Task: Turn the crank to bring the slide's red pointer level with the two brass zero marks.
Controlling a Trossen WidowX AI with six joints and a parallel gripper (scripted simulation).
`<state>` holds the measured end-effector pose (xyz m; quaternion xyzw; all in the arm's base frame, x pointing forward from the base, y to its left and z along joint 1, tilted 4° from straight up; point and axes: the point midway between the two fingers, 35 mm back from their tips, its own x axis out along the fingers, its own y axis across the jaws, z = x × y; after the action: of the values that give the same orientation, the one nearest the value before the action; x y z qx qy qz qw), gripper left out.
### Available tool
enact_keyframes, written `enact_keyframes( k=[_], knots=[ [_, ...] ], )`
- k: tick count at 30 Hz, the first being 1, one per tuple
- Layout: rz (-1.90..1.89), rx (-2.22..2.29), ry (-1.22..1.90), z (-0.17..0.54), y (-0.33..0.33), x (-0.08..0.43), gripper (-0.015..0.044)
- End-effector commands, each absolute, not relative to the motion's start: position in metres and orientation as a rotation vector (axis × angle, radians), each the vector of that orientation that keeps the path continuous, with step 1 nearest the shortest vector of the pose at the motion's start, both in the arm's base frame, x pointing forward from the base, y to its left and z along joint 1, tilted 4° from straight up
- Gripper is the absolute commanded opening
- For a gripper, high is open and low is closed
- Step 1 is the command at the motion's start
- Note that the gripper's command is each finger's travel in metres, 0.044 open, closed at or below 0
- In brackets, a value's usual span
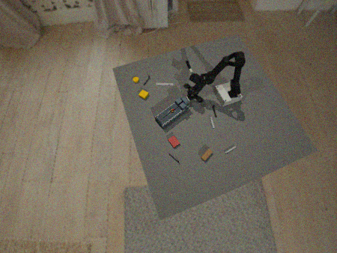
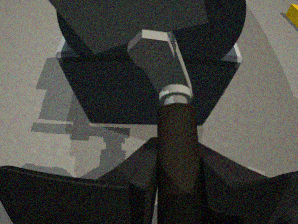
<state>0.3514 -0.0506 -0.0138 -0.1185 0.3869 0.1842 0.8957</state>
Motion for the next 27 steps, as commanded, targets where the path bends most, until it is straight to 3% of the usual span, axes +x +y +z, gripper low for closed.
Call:
enact_keyframes(
  k=[1,27],
  knots=[
    [0.405,-0.234,0.813,-0.0179,-0.0433,0.3478,0.0],
    [0.405,-0.234,0.813,-0.0186,-0.0403,0.3462,0.0]
  ],
)
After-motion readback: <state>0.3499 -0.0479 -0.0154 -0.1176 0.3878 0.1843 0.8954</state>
